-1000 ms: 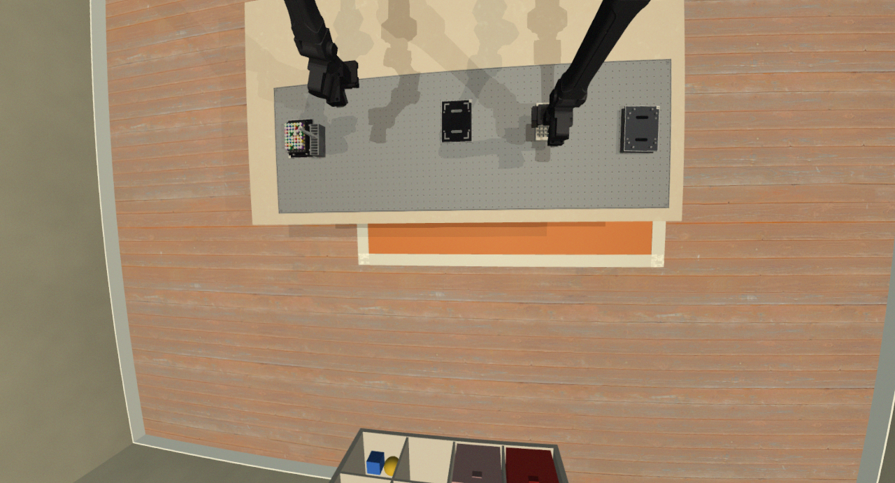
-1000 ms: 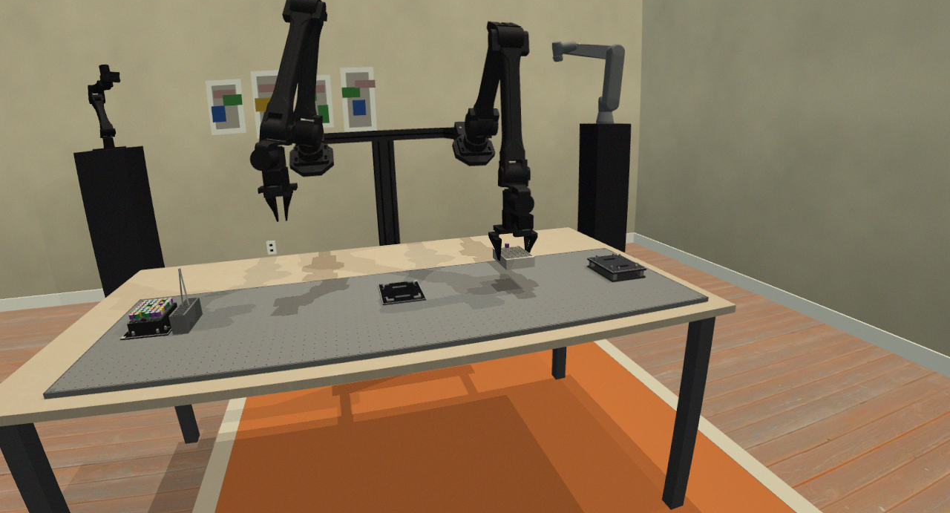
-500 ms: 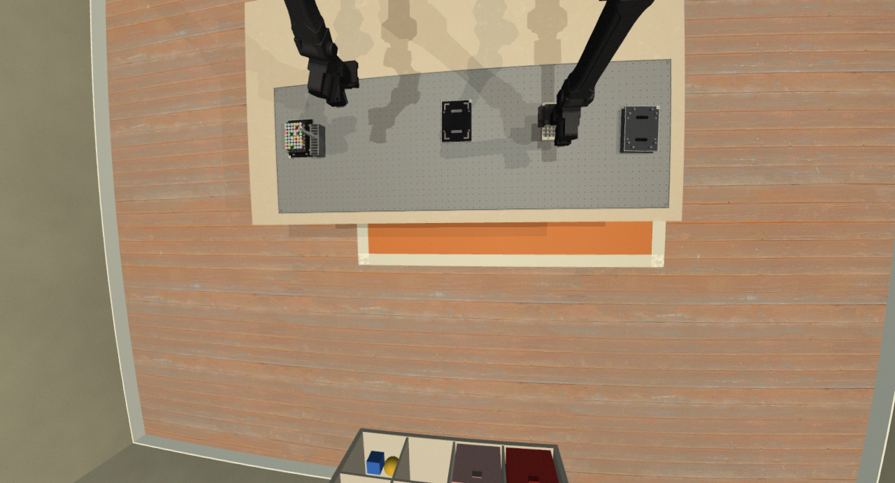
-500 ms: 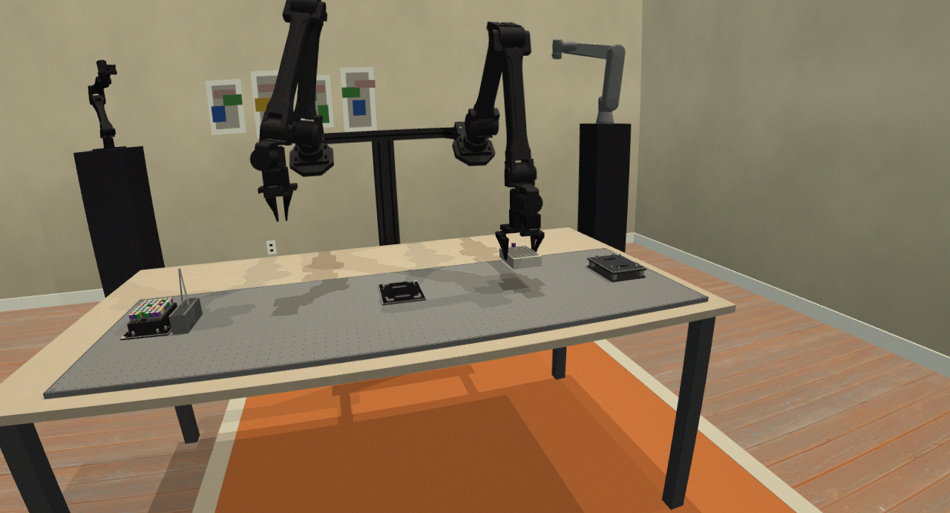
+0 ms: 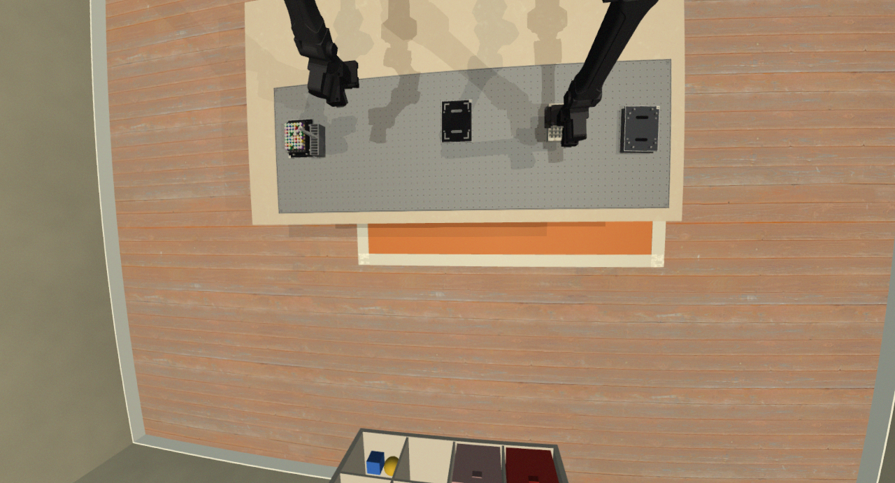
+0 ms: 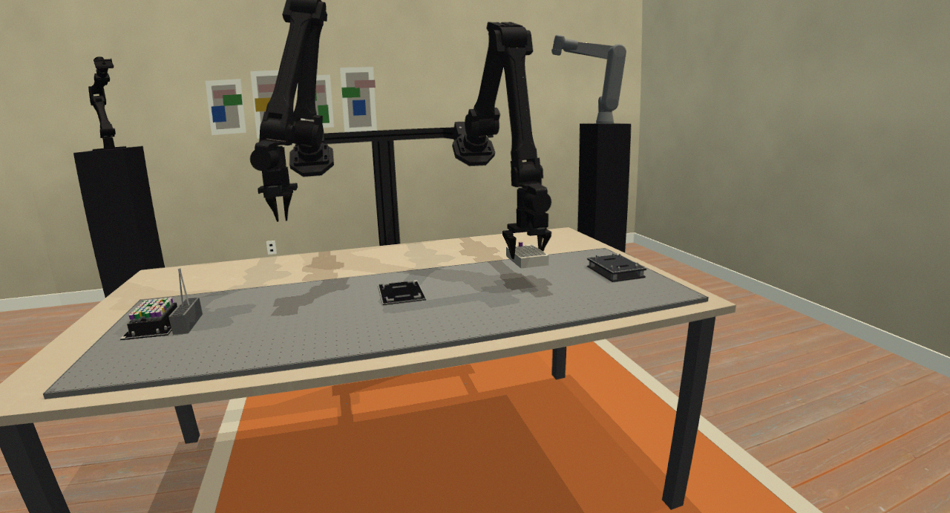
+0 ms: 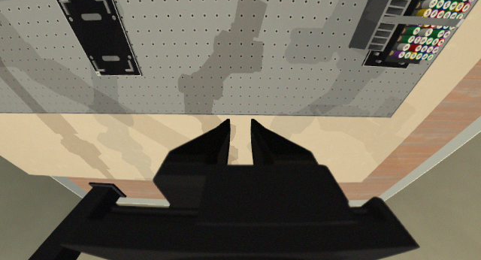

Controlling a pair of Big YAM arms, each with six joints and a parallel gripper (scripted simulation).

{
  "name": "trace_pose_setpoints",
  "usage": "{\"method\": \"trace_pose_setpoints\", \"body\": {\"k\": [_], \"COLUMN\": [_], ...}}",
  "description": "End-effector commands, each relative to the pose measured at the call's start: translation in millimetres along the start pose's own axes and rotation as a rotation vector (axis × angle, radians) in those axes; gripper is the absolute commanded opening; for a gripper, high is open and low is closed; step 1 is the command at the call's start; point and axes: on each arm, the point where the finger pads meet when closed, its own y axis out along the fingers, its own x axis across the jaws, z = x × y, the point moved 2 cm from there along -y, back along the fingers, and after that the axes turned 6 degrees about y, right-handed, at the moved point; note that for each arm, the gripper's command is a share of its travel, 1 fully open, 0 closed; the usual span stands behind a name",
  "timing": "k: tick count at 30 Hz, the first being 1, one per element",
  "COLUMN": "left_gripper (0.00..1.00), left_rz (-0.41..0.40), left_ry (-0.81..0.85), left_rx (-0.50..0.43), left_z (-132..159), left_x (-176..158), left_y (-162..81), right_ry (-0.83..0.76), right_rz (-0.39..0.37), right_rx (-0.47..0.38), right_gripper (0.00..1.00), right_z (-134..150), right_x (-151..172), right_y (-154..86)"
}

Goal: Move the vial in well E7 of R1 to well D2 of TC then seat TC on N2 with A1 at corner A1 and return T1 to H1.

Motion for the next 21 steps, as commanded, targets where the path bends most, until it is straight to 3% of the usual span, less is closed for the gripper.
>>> {"method": "trace_pose_setpoints", "body": {"k": [1, 21], "left_gripper": [0.0, 0.0], "left_rz": [-0.007, -0.006], "left_ry": [0.013, 0.012], "left_rx": [-0.004, 0.004], "left_z": [-5.9, -1.9], "left_x": [11.4, 41.8], "left_y": [-1.5, 2.1], "right_ry": [0.006, 0.006], "right_rz": [0.004, 0.004], "right_rx": [-0.017, -0.017], "right_gripper": [0.24, 0.24], "right_z": [-8.4, -8.4], "right_x": [-1.0, -1.0], "right_y": [-3.2, -3.2]}}
